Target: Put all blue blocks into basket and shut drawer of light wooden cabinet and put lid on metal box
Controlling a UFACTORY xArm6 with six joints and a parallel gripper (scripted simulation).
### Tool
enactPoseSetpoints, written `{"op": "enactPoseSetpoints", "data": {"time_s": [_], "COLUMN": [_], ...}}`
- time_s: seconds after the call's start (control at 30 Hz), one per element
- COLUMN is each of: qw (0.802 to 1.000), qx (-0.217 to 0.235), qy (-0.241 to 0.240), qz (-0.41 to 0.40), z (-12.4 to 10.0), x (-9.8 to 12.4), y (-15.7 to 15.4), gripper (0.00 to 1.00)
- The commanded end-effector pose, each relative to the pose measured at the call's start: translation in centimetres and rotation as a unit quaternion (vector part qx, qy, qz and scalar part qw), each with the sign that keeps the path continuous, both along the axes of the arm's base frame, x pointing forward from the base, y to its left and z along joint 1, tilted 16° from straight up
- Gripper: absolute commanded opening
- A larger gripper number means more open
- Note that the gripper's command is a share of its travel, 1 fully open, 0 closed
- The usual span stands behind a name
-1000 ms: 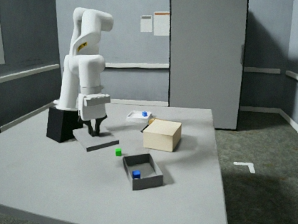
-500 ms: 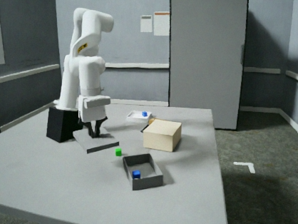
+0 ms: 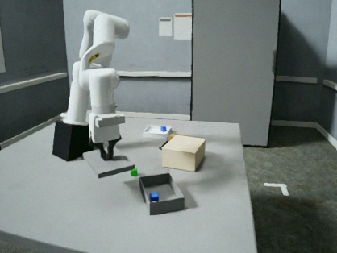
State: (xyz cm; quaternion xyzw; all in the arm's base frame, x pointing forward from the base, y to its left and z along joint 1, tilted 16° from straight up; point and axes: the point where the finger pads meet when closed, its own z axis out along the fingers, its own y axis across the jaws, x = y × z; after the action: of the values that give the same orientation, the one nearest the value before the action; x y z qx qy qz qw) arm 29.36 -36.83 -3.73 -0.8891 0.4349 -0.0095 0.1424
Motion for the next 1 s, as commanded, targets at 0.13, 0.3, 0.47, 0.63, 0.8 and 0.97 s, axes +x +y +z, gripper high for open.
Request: {"op": "enactPoseSetpoints", "data": {"time_s": [0.13, 0.3, 0.47, 0.63, 0.8, 0.97], "qw": [1.000, 1.000, 1.000, 1.000, 1.000, 1.000], "qx": [-0.002, -0.002, -0.002, -0.002, -0.002, -0.002], "qy": [-0.001, -0.001, -0.001, -0.001, -0.001, -0.001], "qz": [0.000, 0.000, 0.000, 0.000, 0.000, 0.000], "z": [-1.4, -2.5, -3.1, -4.2, -5.3, -5.9], "x": [0.3, 0.4, 0.5, 0.7, 0.8, 0.9], "y": [0.2, 0.5, 0.6, 0.9, 1.1, 1.3], "gripper": [0.00, 0.00, 0.00, 0.00, 0.00, 0.00]}}
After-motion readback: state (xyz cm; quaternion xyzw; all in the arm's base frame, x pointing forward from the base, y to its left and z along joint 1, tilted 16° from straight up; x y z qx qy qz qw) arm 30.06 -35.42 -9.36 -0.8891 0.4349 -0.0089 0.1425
